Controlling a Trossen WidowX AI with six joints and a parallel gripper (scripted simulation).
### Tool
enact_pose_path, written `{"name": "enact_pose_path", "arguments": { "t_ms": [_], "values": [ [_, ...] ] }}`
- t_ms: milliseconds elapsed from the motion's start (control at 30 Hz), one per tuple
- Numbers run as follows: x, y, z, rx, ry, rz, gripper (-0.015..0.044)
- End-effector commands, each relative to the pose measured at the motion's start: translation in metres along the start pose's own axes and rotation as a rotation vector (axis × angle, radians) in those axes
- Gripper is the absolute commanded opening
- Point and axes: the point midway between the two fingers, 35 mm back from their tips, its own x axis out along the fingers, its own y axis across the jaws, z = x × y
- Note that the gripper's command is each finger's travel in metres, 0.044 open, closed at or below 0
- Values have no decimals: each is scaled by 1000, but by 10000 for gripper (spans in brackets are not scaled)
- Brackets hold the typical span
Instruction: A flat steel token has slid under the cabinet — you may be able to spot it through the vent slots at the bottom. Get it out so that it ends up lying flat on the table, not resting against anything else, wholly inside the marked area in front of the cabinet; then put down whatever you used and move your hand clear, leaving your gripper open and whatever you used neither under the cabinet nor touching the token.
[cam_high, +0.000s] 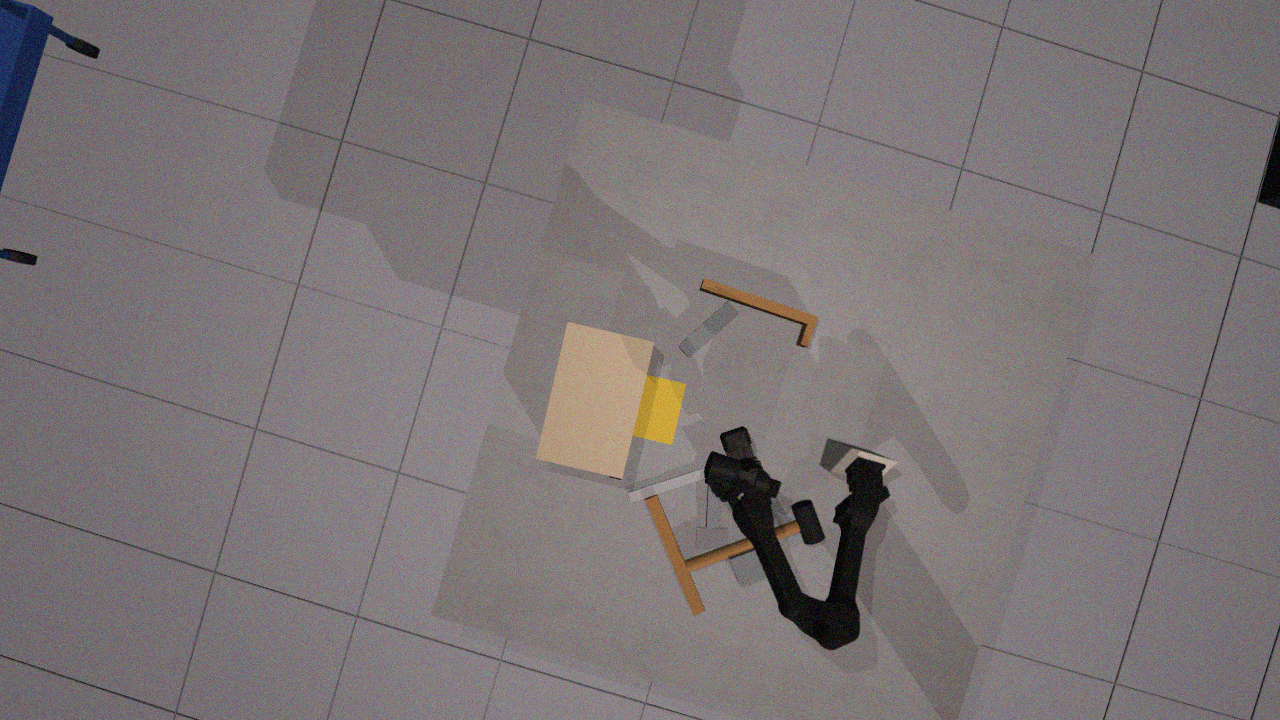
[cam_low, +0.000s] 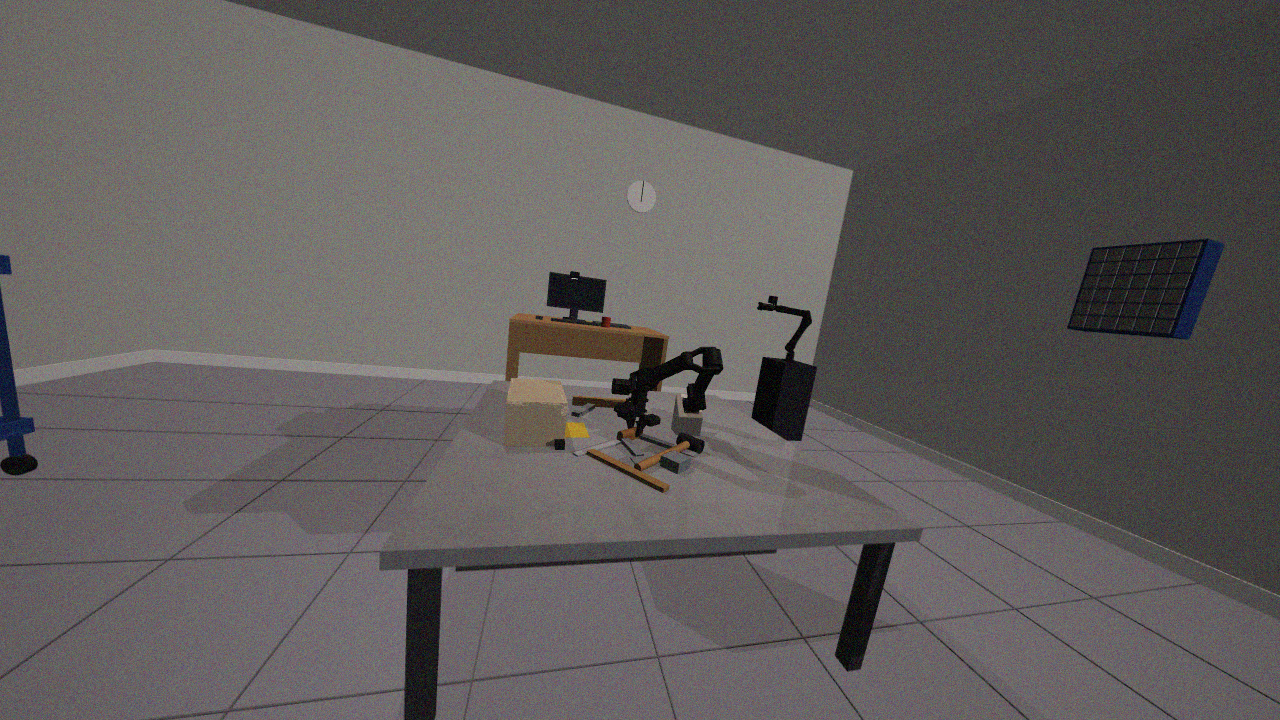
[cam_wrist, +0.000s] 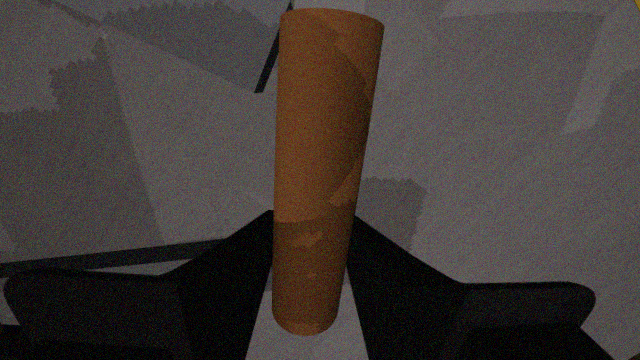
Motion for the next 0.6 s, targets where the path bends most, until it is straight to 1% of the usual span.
{"name": "enact_pose_path", "arguments": {
  "t_ms": [0, 567],
  "values": [
    [-1, 10, 3, -9, -9, 16, 0],
    [-1, 26, 10, -9, -9, 16, 0]
  ]
}}
